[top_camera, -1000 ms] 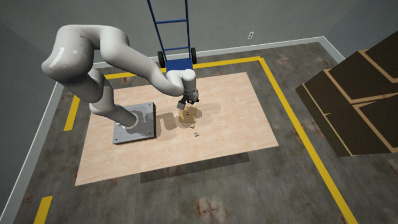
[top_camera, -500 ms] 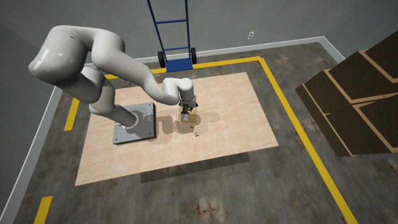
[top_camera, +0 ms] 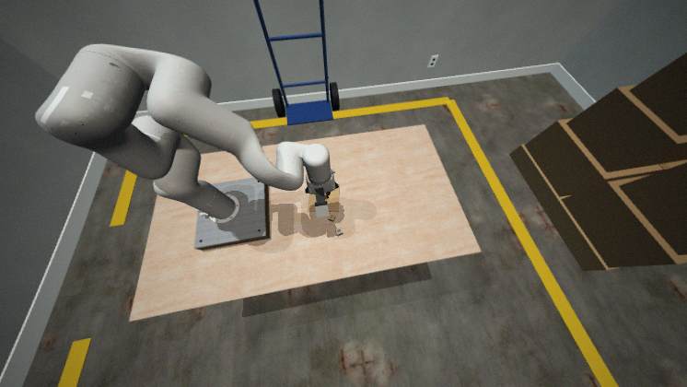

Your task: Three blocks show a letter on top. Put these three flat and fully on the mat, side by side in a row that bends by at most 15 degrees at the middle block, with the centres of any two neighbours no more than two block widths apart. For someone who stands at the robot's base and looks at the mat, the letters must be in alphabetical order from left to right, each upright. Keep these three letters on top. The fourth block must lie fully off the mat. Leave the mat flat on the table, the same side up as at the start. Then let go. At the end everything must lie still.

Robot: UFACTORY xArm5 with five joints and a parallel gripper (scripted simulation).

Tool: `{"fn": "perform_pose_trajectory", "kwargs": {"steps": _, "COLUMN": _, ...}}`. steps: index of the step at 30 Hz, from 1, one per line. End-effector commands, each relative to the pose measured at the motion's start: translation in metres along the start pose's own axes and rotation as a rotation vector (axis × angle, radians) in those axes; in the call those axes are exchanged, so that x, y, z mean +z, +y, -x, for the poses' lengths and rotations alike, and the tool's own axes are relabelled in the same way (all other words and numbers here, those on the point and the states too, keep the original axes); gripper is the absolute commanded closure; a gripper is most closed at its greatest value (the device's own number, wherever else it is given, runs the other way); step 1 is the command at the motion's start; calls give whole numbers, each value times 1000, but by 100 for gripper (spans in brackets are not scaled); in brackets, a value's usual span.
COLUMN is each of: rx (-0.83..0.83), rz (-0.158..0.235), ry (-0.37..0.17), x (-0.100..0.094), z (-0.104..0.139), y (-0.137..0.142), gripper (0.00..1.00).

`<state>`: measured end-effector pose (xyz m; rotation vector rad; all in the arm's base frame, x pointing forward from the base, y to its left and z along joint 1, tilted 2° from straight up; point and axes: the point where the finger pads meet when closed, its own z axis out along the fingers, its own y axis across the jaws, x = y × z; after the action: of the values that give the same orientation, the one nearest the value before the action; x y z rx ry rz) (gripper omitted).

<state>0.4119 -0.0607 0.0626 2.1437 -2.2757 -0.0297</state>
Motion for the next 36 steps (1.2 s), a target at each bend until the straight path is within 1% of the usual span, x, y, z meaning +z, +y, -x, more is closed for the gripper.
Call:
{"fn": "perform_pose_trajectory", "kwargs": {"steps": 1, "rx": -2, "rz": -4, "ry": 0, "x": -1, "z": 0, "y": -1, "gripper": 79}}
{"fn": "perform_pose_trajectory", "kwargs": {"steps": 13, "rx": -2, "rz": -4, "ry": 0, "x": -1, "z": 0, "y": -1, "gripper": 79}}
{"fn": "perform_pose_trajectory", "kwargs": {"steps": 18, "rx": -3, "rz": -5, "ry": 0, "x": 6, "z": 0, "y": -1, "gripper": 79}}
{"fn": "perform_pose_trajectory", "kwargs": {"steps": 22, "rx": -3, "rz": -5, "ry": 0, "x": 18, "z": 0, "y": -1, "gripper": 79}}
{"fn": "perform_pose_trajectory", "kwargs": {"steps": 27, "rx": -3, "rz": -5, "ry": 0, "x": 41, "z": -1, "y": -1, "gripper": 79}}
{"fn": "perform_pose_trajectory", "kwargs": {"steps": 29, "rx": -3, "rz": -5, "ry": 0, "x": 41, "z": -1, "y": -1, "gripper": 79}}
{"fn": "perform_pose_trajectory", "kwargs": {"steps": 36, "rx": -3, "rz": -5, "ry": 0, "x": 75, "z": -3, "y": -1, "gripper": 79}}
